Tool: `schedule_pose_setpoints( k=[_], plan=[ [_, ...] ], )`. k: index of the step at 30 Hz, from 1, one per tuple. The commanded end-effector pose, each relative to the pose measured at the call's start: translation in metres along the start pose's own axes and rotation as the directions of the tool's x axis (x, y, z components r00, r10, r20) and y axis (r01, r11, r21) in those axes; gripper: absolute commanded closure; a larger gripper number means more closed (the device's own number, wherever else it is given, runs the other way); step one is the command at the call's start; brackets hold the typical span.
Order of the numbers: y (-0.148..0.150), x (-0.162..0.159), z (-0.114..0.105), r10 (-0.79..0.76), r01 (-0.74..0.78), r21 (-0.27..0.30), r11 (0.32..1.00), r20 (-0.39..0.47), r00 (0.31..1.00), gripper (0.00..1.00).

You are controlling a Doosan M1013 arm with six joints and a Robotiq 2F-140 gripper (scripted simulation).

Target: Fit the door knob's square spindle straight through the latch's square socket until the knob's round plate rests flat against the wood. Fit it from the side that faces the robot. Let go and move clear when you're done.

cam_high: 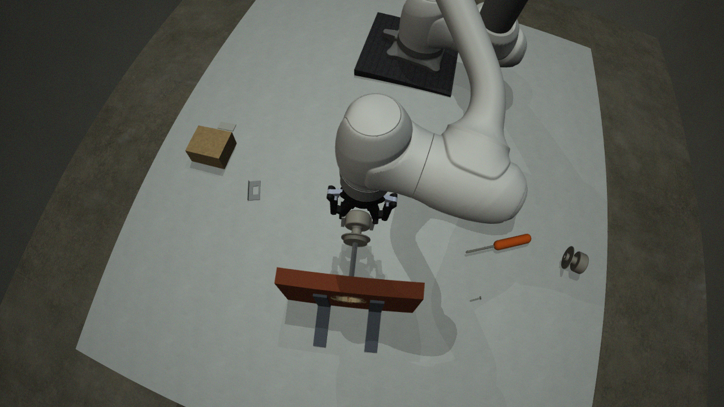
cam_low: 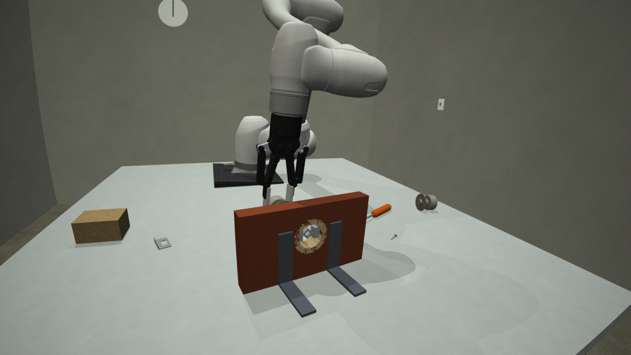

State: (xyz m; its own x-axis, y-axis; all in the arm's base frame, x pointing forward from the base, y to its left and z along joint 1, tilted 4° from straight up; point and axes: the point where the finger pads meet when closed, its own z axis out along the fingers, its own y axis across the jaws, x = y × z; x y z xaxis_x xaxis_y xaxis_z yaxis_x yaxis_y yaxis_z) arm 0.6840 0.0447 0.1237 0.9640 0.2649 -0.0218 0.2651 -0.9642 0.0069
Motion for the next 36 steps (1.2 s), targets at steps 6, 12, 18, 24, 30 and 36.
schedule_pose_setpoints(
  k=[6, 12, 18, 24, 30, 36],
  plan=[
    [0.0, 0.004, -0.0004, 0.0, 0.0, 0.0, 1.0, 0.0, 1.0, 0.58],
    [0.0, 0.0046, -0.0005, 0.0, 0.0, 0.0, 1.0, 0.0, 1.0, 0.58],
    [0.0, 0.0046, -0.0005, 0.0, 0.0, 0.0, 1.0, 0.0, 1.0, 0.58],
    [0.0, 0.0052, -0.0005, 0.0, 0.0, 0.0, 1.0, 0.0, 1.0, 0.58],
    [0.0, 0.0085, -0.0007, 0.0, 0.0, 0.0, 1.0, 0.0, 1.0, 0.58],
    [0.0, 0.0096, -0.0008, 0.0, 0.0, 0.0, 1.0, 0.0, 1.0, 0.58]
  ],
)
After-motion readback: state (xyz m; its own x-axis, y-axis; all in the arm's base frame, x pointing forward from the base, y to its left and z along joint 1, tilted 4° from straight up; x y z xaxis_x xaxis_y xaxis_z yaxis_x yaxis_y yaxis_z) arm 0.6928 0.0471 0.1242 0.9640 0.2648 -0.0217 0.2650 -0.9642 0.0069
